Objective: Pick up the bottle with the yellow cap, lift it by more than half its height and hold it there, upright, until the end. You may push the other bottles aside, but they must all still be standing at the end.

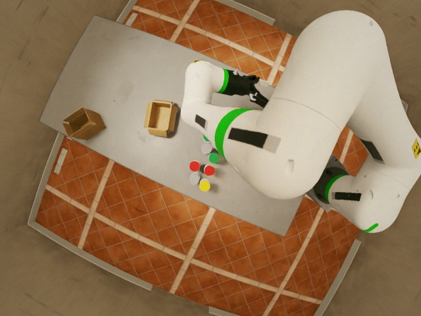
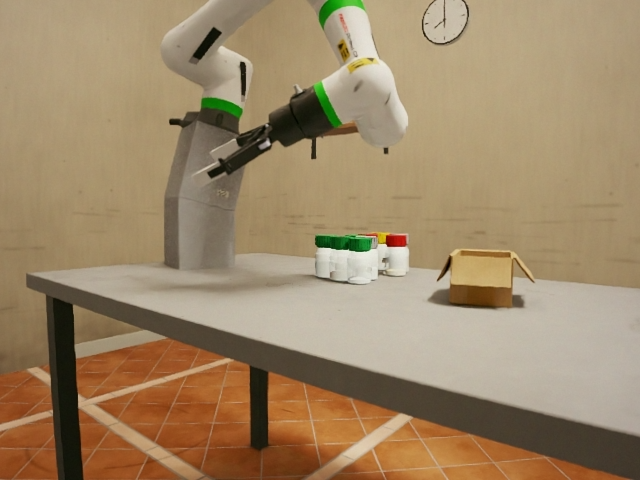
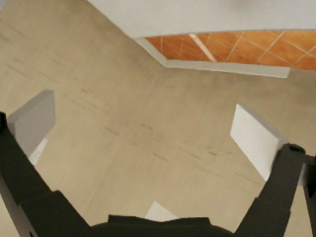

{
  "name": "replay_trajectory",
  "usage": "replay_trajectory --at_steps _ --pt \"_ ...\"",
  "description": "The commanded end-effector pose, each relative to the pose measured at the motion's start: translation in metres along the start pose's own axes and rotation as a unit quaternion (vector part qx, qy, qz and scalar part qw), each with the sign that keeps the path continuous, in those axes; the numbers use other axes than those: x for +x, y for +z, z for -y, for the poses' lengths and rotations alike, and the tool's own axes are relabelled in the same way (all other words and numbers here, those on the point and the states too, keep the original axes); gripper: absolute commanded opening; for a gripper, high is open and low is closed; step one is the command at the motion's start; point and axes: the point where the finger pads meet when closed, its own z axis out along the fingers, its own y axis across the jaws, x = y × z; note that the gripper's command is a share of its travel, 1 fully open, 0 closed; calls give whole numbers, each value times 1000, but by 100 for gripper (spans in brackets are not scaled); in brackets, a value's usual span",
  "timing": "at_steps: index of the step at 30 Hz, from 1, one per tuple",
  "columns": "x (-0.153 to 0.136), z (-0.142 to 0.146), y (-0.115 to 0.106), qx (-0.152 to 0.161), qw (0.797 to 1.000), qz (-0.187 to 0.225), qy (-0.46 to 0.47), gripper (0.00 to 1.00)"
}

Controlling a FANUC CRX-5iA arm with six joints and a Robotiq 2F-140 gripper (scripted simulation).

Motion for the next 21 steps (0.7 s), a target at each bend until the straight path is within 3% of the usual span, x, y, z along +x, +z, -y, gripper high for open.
replay_trajectory --at_steps 1,17,18,21 --pt "-1 0 -1 -1 1000 0 0 100" --pt "-1 0 -1 -1 1000 0 0 100" --pt "8 4 -3 -4 1000 -15 -13 51" --pt "33 17 -11 -13 997 -60 -55 51"
